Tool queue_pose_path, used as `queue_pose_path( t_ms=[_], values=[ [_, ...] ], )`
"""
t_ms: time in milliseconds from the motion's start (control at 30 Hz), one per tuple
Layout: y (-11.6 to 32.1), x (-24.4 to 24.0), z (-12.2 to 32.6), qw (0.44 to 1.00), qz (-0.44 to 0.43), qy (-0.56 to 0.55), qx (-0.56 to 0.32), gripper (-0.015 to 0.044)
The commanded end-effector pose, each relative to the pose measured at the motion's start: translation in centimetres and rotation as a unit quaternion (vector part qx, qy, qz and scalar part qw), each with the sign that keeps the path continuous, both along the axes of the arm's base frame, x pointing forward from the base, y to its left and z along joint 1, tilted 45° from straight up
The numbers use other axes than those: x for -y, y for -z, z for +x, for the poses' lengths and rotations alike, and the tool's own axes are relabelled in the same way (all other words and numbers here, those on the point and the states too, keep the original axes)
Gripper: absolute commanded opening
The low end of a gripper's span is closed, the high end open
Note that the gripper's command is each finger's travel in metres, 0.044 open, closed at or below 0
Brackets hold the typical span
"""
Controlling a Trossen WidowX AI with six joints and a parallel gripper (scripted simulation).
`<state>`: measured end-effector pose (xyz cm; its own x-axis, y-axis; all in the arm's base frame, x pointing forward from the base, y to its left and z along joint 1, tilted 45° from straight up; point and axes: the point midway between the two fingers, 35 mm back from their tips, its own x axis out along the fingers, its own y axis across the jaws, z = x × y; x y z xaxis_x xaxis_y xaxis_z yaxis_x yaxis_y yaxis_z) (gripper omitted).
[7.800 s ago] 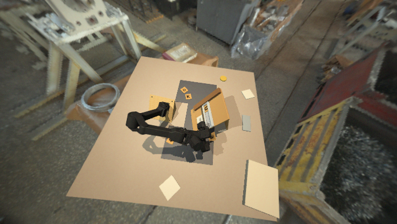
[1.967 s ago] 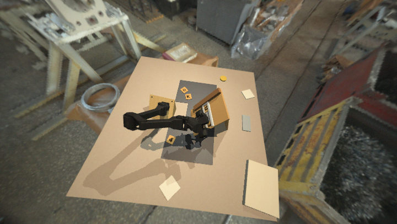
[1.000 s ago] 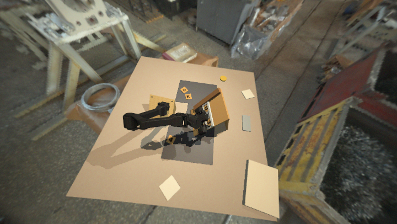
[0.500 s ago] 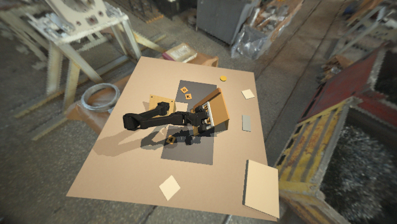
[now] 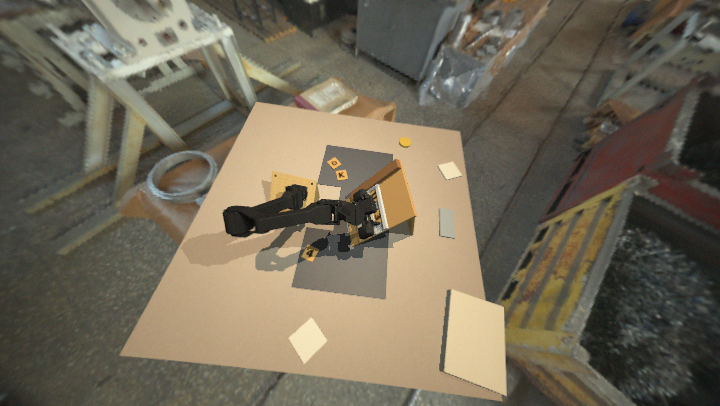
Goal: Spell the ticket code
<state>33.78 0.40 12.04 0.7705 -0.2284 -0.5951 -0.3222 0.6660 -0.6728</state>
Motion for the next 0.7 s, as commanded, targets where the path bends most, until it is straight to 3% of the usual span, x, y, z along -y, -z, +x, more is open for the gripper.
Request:
queue_pose_path(
  t_ms=[0, 667],
  values=[
    [0.38, -0.11, -0.20, 1.000, 0.000, 0.002, -0.002, 0.0000],
    [1.34, -1.06, -0.66, 1.000, 0.000, 0.002, -0.002, 0.0000]
  ],
)
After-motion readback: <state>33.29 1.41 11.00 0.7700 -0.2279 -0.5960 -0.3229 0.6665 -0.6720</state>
